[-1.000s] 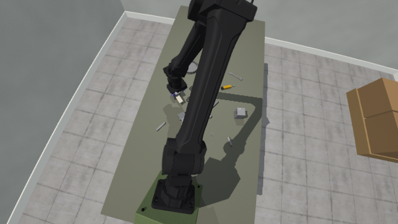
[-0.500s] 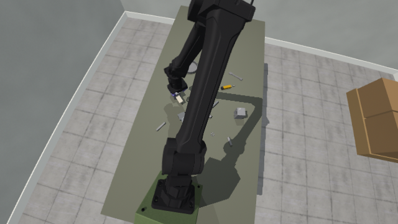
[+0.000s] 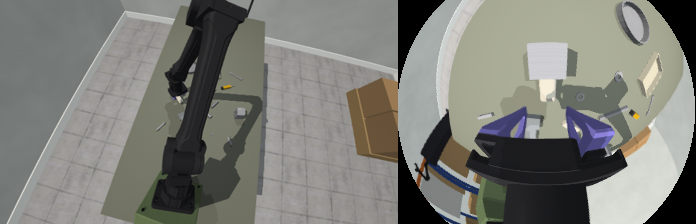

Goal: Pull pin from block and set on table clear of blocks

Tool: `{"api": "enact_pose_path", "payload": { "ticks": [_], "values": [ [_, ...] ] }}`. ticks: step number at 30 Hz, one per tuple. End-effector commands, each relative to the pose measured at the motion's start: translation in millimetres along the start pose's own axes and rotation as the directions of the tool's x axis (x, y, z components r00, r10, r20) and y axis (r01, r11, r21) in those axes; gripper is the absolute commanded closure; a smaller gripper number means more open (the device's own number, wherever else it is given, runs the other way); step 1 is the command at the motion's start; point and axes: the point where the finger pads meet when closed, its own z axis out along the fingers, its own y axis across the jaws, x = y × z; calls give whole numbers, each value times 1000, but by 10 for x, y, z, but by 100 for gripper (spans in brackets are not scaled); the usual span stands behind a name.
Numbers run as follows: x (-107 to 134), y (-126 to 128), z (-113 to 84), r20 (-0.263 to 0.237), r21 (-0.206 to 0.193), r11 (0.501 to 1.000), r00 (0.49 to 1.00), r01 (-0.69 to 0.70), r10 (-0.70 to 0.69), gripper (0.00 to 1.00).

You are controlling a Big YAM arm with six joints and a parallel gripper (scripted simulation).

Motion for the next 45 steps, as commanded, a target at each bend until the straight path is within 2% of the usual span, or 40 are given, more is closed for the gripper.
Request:
{"api": "enact_pose_path", "payload": {
  "ticks": [1, 9, 35, 45],
  "values": [
    [-19, -139, 60, 5, 16, 1000, 1000, -21, 21, 40],
    [-63, -147, 123, 18, 18, 1000, 1000, -10, 9, 40],
    [-23, -112, 182, 9, 12, 1000, 1000, 8, -8, 40],
    [-9, -112, 414, 9, 12, 1000, 1000, 11, -11, 40]
  ]
}}
